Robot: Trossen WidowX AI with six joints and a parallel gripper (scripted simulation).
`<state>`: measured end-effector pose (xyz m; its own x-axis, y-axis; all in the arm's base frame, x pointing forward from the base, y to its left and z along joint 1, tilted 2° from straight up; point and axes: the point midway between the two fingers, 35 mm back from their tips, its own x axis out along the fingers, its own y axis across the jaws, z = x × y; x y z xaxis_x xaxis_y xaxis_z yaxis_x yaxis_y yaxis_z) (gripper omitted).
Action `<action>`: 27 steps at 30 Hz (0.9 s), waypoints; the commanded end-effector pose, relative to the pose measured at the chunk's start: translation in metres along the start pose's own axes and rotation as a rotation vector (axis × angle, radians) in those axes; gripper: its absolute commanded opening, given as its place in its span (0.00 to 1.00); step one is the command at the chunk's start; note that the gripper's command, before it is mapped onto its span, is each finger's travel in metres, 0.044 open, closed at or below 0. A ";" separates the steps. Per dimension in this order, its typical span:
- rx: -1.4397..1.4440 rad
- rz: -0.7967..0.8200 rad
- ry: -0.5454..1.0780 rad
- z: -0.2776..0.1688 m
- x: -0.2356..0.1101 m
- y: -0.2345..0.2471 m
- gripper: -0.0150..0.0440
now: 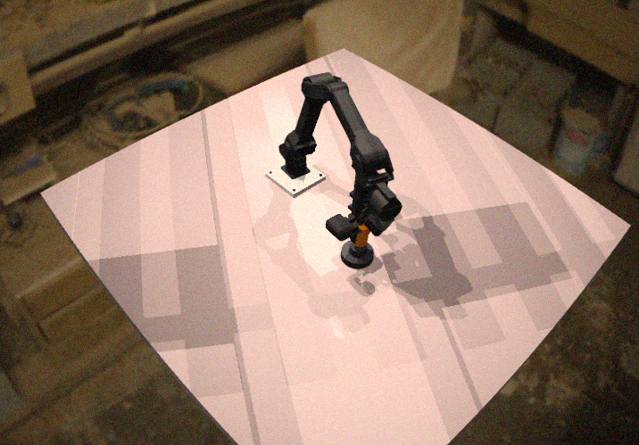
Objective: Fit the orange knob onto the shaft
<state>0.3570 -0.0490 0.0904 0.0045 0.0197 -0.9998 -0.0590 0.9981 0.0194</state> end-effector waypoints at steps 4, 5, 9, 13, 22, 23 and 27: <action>0.007 -0.003 0.001 -0.002 0.001 0.000 0.25; 0.007 -0.003 0.001 -0.002 0.001 0.000 0.25; 0.007 -0.003 0.001 -0.002 0.001 0.000 0.25; 0.007 -0.003 0.001 -0.002 0.001 0.000 0.25; 0.032 -0.003 0.001 -0.003 -0.005 0.000 0.25; 0.060 -0.003 0.001 -0.003 -0.005 0.000 0.25; 0.206 -0.003 0.001 -0.001 -0.004 0.000 0.25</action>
<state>0.3547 -0.0489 0.0940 0.0031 0.0196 -0.9998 0.0599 0.9980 0.0198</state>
